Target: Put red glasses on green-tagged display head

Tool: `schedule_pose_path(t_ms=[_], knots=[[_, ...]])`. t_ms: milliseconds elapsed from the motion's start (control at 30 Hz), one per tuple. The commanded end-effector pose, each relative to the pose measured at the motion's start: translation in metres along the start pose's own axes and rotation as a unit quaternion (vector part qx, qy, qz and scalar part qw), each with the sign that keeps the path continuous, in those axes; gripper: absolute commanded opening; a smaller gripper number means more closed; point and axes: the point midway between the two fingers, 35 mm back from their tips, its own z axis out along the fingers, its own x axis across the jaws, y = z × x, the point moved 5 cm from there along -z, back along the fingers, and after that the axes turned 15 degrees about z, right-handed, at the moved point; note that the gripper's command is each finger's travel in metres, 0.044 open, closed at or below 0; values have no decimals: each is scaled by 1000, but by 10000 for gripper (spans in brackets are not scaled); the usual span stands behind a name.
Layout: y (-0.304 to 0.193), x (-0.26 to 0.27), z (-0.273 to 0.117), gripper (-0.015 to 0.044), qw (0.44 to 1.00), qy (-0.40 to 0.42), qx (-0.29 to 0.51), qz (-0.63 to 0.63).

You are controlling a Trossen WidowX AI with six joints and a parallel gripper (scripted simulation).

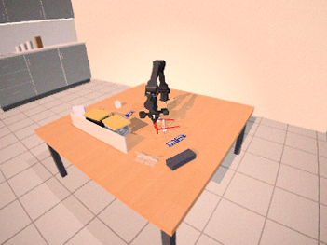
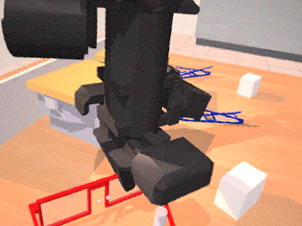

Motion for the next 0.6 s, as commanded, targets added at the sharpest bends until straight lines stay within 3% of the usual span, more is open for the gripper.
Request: schedule_pose_path(t_ms=[0, 567], knots=[[-3, 0, 2, 0, 1000, -2, -1, 0], [-10, 1, 2, 0, 1000, -2, -1, 0]])
